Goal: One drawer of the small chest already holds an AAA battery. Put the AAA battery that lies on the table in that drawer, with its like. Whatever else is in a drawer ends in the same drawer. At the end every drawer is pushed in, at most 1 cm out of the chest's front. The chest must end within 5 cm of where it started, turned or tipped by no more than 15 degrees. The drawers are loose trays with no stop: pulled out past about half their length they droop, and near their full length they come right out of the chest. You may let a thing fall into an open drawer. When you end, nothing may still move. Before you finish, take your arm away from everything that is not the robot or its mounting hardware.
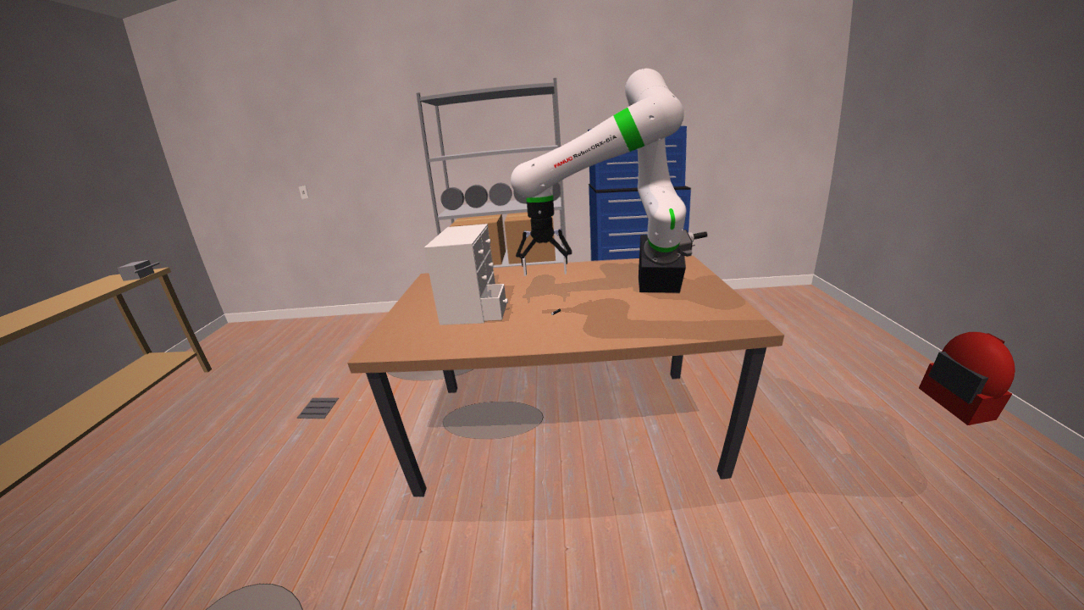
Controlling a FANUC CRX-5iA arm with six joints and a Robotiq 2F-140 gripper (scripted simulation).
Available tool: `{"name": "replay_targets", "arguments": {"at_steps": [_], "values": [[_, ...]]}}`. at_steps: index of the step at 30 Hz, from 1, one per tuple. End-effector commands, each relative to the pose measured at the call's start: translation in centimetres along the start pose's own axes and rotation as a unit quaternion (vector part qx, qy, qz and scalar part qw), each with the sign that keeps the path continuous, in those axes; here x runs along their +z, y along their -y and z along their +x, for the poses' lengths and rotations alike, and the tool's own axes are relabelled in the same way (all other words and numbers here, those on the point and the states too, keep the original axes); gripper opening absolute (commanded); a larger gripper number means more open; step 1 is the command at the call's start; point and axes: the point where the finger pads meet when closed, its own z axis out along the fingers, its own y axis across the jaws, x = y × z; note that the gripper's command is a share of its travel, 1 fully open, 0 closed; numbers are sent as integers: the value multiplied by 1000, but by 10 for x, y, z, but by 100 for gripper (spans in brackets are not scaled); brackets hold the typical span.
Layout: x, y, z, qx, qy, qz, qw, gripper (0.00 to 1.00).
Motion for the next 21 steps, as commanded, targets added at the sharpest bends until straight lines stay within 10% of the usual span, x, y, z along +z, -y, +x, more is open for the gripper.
{"name": "replay_targets", "arguments": {"at_steps": [1,21], "values": [[14,6,1,78,0,0,997,100],[47,21,3,262,0,0,965,100]]}}
